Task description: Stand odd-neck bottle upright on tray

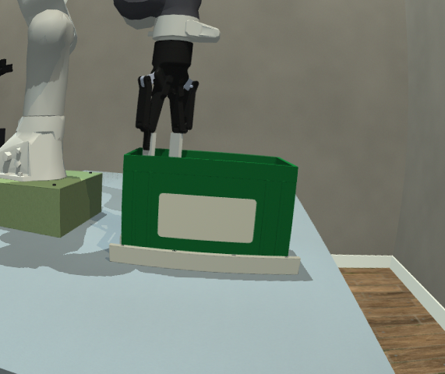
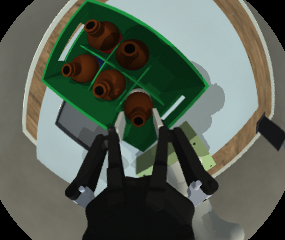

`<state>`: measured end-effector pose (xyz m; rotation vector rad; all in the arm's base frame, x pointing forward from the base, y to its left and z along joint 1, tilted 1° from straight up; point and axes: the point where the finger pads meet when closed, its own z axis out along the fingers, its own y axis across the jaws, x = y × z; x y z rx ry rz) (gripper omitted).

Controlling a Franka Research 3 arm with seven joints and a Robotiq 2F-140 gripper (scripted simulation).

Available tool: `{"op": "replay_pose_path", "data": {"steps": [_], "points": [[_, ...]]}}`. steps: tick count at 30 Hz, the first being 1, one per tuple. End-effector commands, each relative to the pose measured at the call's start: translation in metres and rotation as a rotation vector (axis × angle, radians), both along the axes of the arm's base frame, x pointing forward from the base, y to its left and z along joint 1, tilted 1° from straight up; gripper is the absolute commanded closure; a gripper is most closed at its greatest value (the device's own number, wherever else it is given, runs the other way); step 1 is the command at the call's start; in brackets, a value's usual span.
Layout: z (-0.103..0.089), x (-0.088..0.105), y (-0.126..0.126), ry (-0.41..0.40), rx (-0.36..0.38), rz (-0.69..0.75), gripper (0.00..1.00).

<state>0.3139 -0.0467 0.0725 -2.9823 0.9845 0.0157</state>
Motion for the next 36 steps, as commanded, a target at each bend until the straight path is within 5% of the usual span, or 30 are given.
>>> {"op": "replay_pose_path", "data": {"steps": [1,13,14,36], "points": [[-0.0008,-0.0003,0.0001,0.0,0.0,0.008,0.56],[-0.0008,-0.0003,0.0001,0.0,0.0,0.008,0.56],[-0.0008,-0.0003,0.0001,0.0,0.0,0.008,0.9],[-0.0008,-0.0003,0.0001,0.0,0.0,0.008,0.9]]}}
